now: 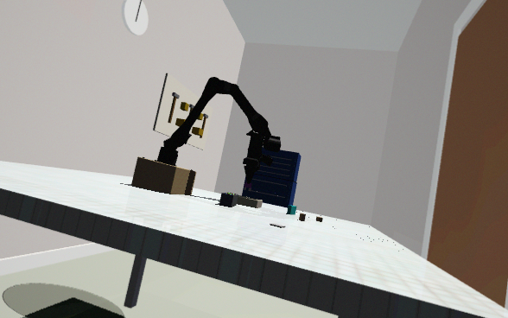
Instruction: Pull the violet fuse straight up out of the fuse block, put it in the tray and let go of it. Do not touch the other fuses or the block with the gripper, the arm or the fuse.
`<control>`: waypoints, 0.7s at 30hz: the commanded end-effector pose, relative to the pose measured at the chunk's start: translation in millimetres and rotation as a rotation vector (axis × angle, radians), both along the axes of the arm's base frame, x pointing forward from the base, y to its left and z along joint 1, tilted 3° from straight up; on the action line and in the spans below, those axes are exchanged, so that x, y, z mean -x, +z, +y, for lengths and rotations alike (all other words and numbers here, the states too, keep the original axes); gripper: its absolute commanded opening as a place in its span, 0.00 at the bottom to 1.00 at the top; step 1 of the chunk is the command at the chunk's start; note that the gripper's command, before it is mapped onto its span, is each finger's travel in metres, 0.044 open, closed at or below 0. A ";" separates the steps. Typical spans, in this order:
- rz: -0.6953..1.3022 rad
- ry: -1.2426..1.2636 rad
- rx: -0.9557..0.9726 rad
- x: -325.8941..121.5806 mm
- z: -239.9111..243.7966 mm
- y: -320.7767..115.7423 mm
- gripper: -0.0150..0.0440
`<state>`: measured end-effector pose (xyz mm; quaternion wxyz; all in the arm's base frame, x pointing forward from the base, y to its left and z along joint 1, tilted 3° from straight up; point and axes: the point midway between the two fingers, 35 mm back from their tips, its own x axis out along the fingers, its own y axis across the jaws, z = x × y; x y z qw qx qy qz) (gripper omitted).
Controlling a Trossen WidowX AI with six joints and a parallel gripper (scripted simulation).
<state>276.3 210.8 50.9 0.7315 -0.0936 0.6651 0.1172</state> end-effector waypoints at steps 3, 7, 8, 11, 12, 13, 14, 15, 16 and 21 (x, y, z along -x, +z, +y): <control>0.005 -0.005 0.008 0.2 -0.5 -12.2 0.25; 0.005 -0.005 0.008 -0.3 -0.3 -18.6 0.25; 0.005 -0.005 0.008 -0.4 -0.3 -20.2 0.25; 0.005 -0.005 0.008 -0.6 -0.2 -25.0 0.25; 0.006 -0.005 0.008 -0.7 -0.2 -26.6 0.25; 0.006 -0.005 0.008 -0.8 -0.2 -28.2 0.25; 0.006 -0.005 0.008 -0.8 -0.2 -29.8 0.25; 0.006 -0.005 0.008 -0.9 -0.2 -31.4 0.25; 0.006 -0.005 0.008 -0.9 -0.2 -32.7 0.25; 0.004 0.000 0.003 -1.3 0.9 -30.5 0.30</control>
